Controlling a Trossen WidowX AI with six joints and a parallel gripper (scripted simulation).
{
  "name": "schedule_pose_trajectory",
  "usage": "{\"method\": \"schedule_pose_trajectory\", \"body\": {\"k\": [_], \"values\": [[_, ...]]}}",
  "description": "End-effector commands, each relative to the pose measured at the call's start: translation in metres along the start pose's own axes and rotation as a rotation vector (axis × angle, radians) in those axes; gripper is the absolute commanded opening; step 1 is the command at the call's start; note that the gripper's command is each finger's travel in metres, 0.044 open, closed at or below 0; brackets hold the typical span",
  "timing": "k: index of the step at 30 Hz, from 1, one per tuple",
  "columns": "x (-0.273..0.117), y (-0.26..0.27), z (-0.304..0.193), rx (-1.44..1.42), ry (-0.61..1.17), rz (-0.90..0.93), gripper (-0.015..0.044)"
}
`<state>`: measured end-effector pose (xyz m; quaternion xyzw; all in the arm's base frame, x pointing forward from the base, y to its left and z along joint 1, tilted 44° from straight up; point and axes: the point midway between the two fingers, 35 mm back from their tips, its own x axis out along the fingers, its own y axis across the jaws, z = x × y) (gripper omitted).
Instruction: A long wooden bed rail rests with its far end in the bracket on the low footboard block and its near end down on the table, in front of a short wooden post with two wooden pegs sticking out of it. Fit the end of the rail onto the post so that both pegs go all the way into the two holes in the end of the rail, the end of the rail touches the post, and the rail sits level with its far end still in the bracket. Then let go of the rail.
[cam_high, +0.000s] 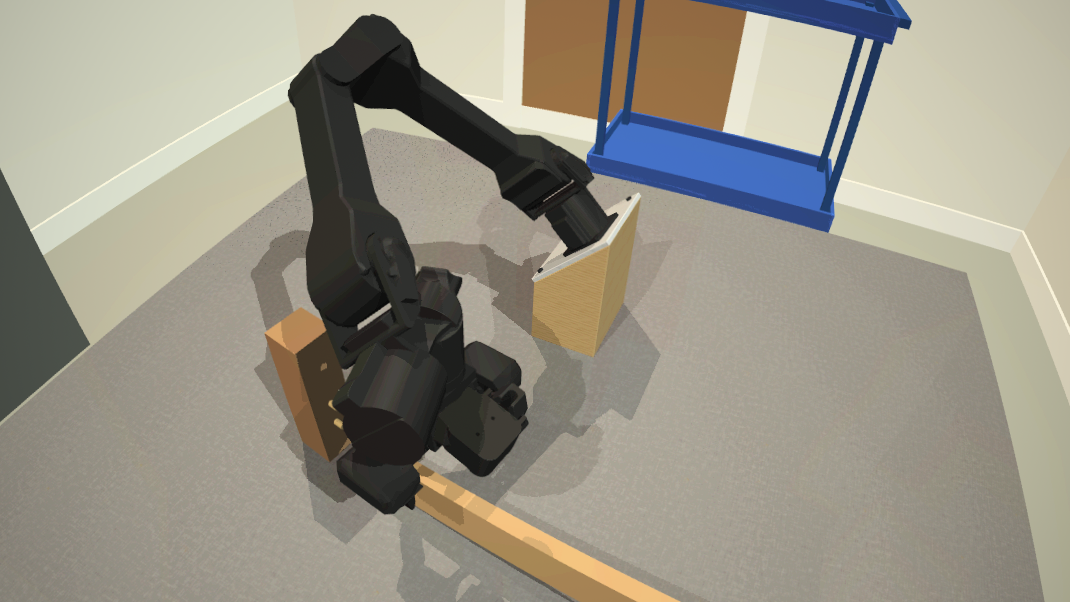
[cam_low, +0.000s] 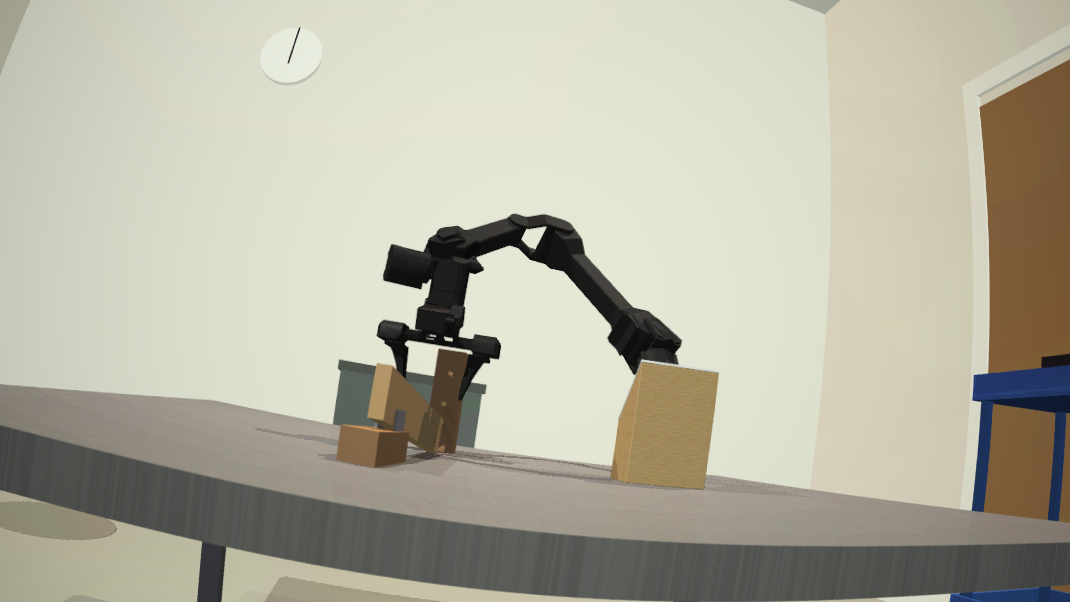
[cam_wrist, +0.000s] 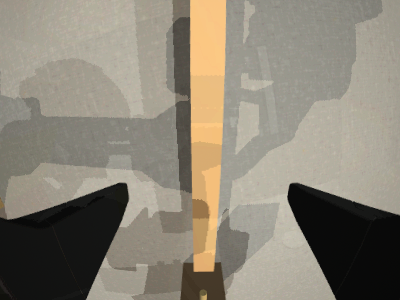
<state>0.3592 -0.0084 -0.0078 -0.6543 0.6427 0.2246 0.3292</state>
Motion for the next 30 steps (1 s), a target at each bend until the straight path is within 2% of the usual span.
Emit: {"method": "schedule_pose_trajectory", "body": {"k": [1, 30], "values": [[0.004, 0.004, 0.001, -0.003, 0.001, 0.014, 0.044], [0.052, 0.001, 0.002, -0.003, 0.001, 0.014, 0.044]]}}
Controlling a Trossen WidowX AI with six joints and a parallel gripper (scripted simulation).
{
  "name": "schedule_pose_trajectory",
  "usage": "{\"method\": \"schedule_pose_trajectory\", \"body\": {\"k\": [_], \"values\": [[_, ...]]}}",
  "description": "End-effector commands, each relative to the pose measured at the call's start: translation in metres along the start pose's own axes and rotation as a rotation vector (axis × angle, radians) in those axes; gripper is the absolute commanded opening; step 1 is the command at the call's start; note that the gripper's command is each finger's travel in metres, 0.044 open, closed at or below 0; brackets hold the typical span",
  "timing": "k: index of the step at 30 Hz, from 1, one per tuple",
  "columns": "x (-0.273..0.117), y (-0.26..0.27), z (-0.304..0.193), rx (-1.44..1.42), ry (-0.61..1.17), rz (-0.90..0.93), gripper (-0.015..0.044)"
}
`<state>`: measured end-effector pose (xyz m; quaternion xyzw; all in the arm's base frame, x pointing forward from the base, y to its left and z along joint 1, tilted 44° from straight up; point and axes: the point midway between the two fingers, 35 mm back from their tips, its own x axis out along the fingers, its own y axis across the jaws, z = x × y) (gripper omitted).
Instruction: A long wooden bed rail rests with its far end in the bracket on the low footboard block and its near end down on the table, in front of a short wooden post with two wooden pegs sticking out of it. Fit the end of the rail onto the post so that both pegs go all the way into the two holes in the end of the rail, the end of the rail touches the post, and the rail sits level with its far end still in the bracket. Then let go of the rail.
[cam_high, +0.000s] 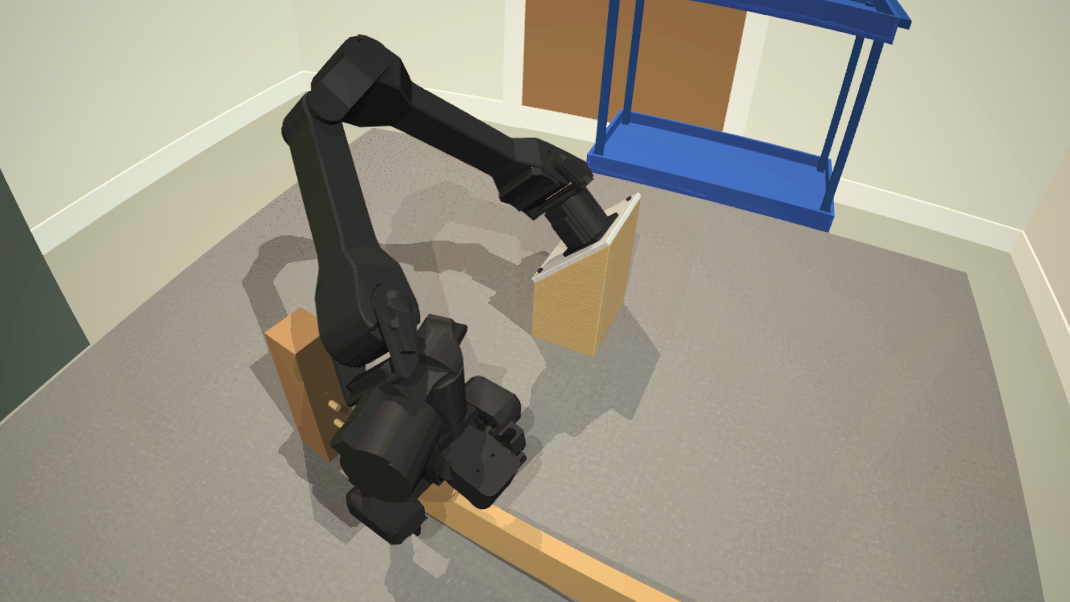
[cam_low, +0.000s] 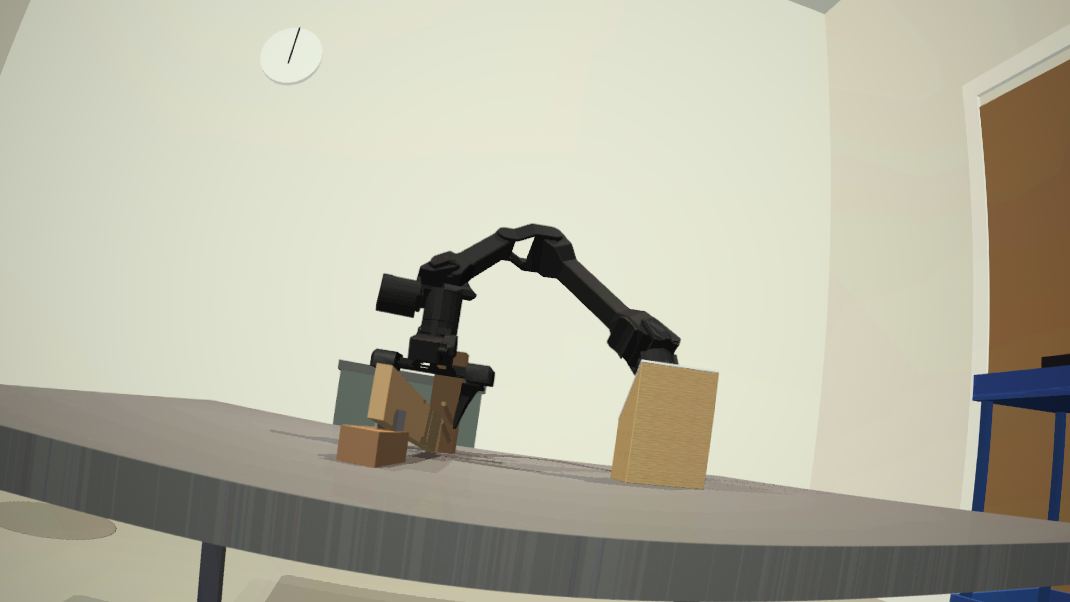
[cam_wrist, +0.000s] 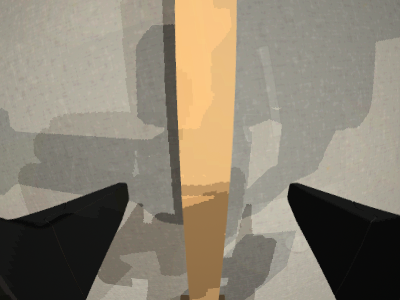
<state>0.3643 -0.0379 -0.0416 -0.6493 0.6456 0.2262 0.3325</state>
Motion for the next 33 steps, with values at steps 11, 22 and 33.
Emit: {"method": "schedule_pose_trajectory", "body": {"k": [11, 22, 33], "values": [[0.025, 0.003, -0.001, -0.01, 0.01, 0.003, 0.044], [0.026, 0.003, -0.001, -0.01, 0.011, 0.003, 0.0204], [0.026, 0.003, -0.001, -0.01, 0.011, 0.003, 0.0013]]}}
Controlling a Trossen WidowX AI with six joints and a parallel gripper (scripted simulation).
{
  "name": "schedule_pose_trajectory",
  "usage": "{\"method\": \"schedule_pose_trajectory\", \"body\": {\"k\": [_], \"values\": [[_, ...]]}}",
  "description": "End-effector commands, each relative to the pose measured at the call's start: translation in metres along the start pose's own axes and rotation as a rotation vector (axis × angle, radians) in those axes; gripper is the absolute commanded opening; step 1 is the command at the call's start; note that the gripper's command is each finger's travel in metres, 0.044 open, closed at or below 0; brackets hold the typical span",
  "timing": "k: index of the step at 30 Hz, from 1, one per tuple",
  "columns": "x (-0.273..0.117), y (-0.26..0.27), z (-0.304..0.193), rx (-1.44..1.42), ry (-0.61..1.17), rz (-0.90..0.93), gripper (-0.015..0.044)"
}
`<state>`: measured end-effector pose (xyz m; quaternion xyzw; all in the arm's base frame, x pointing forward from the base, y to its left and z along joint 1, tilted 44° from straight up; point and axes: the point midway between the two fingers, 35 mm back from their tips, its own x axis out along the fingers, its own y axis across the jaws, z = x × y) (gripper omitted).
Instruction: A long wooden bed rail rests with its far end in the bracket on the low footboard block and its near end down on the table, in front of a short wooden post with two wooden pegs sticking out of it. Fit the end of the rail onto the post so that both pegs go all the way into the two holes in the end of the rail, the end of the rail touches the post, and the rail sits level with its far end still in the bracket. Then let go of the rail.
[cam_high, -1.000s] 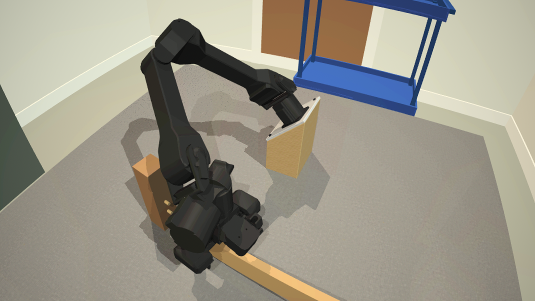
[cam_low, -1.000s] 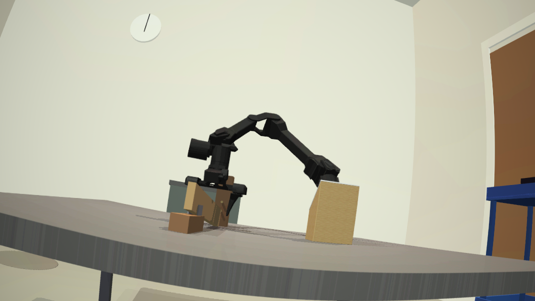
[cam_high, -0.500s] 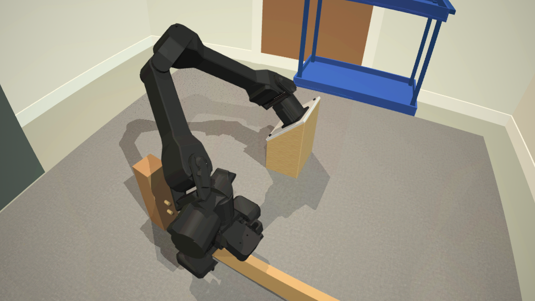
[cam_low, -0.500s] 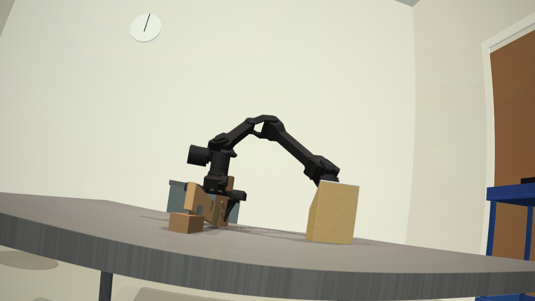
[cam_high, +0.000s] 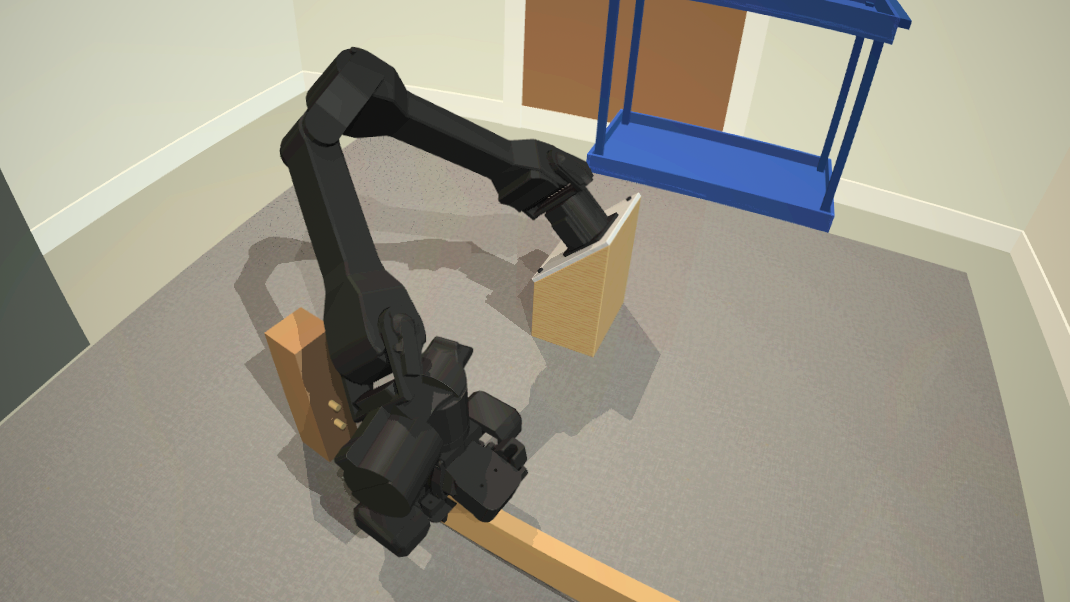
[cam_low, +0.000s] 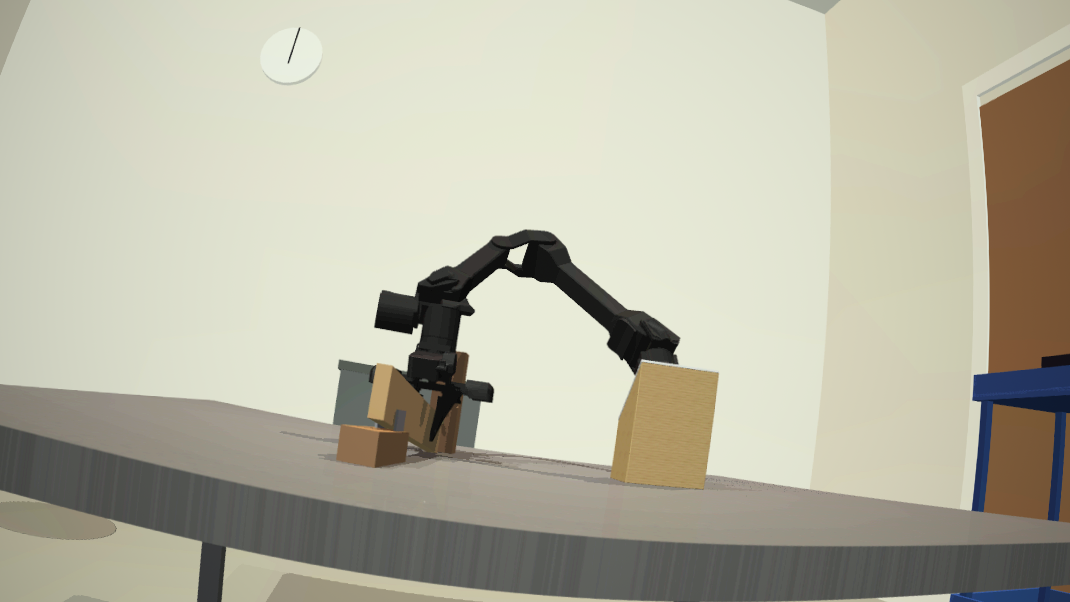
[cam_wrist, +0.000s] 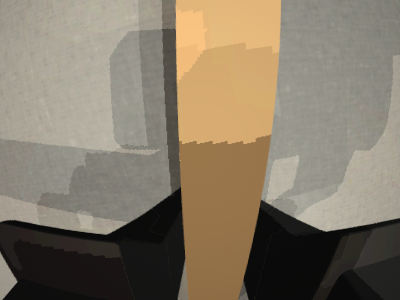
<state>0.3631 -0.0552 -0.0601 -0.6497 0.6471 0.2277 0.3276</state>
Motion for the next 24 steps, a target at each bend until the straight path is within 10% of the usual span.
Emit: {"method": "schedule_pose_trajectory", "body": {"k": [1, 24], "values": [[0.0004, 0.0002, -0.0005, -0.002, 0.005, -0.001, 0.0006], [-0.0055, -0.0002, 0.0003, -0.002, 0.005, -0.001, 0.0]]}}
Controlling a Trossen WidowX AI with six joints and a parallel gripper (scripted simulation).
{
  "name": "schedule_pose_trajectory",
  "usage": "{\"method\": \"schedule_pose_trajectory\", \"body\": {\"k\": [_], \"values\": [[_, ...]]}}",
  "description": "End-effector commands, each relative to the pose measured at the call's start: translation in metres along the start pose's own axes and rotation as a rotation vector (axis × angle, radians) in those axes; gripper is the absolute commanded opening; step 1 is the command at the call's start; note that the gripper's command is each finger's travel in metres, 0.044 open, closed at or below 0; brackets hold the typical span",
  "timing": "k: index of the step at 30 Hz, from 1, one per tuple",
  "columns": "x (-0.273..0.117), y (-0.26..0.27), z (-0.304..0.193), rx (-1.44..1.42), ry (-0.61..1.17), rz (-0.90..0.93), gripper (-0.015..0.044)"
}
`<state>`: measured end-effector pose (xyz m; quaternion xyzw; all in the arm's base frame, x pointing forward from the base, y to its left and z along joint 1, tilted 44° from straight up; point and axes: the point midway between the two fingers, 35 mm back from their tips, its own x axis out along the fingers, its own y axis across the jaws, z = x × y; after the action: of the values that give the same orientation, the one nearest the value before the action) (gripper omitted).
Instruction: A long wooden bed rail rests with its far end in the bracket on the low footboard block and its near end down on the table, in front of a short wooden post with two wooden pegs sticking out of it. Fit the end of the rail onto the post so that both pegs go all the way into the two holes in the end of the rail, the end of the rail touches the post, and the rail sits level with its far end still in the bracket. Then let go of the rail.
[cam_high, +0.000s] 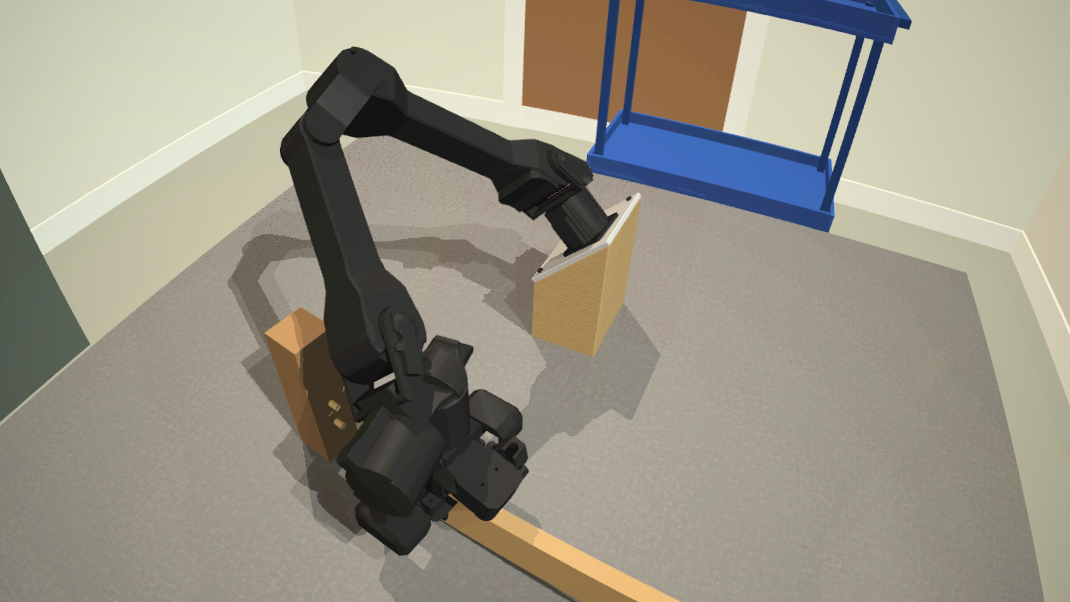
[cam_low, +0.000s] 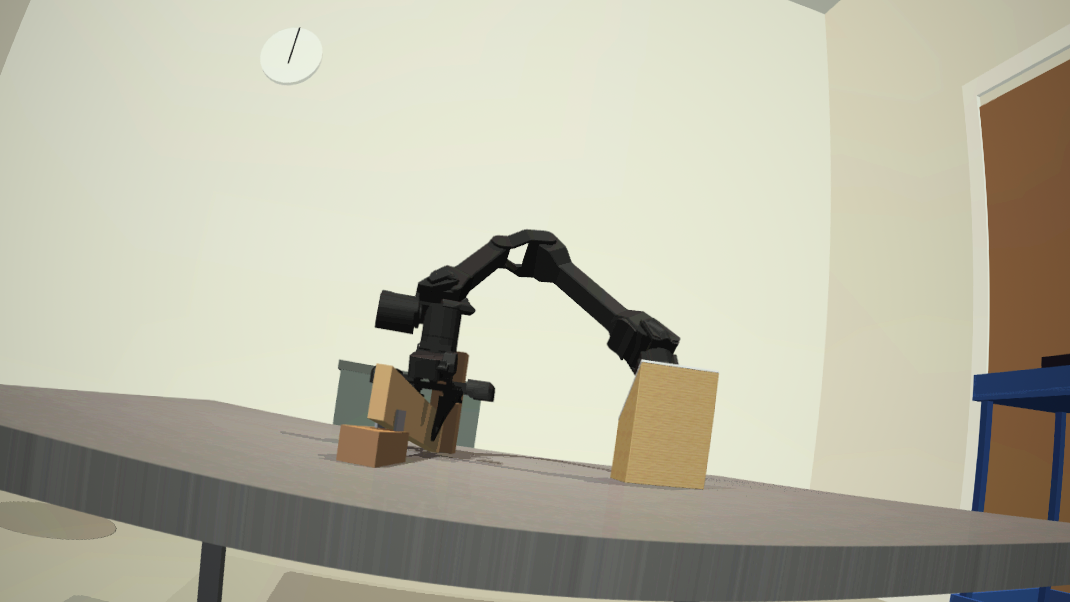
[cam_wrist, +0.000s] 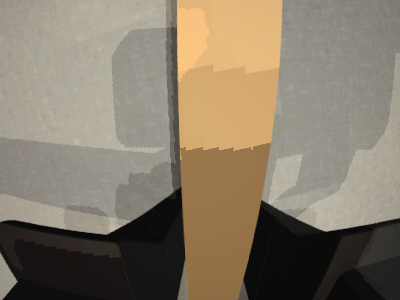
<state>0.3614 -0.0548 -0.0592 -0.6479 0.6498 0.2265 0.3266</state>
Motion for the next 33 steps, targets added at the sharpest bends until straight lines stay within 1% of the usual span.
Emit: {"method": "schedule_pose_trajectory", "body": {"k": [1, 33], "values": [[-0.005, -0.002, 0.001, -0.005, 0.001, -0.007, 0.0], [-0.021, -0.006, 0.001, -0.004, 0.0, -0.007, 0.0]]}}
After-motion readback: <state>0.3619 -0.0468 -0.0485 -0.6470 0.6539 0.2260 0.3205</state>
